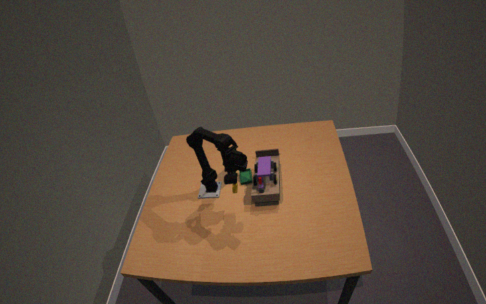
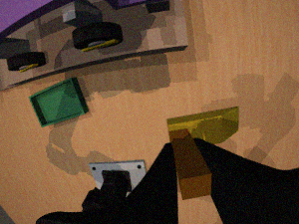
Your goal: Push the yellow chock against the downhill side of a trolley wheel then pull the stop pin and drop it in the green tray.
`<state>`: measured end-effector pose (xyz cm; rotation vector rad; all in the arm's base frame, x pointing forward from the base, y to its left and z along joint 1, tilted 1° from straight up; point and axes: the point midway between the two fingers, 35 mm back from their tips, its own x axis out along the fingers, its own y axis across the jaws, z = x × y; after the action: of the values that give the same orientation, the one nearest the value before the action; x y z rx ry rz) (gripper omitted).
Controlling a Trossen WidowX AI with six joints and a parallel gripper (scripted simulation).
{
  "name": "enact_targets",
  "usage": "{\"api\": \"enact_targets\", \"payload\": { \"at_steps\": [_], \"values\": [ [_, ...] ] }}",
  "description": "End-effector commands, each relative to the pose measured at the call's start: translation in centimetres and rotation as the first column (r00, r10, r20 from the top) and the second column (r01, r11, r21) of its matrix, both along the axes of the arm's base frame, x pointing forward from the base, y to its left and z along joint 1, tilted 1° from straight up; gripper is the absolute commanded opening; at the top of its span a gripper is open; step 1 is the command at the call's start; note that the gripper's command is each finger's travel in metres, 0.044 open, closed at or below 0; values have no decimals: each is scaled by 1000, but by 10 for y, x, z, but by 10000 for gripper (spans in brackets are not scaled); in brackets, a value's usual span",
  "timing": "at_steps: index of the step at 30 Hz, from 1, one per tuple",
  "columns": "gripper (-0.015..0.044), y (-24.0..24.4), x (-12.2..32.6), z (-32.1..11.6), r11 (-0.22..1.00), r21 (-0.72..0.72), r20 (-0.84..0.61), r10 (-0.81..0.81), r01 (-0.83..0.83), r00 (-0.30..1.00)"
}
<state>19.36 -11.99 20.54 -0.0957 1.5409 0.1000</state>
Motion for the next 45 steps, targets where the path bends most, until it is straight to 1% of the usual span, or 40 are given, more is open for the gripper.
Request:
{"api": "enact_targets", "payload": {
  "at_steps": [1, 11, 45],
  "values": [
    [0, 7, 1, 0, 1000, -1, -3, -19, 19, 1000],
    [0, 43, 9, -5, 999, 4, -2, -52, 52, 999],
    [0, 168, 28, -12, 998, 18, -1, -53, 53, 999]
  ]
}}
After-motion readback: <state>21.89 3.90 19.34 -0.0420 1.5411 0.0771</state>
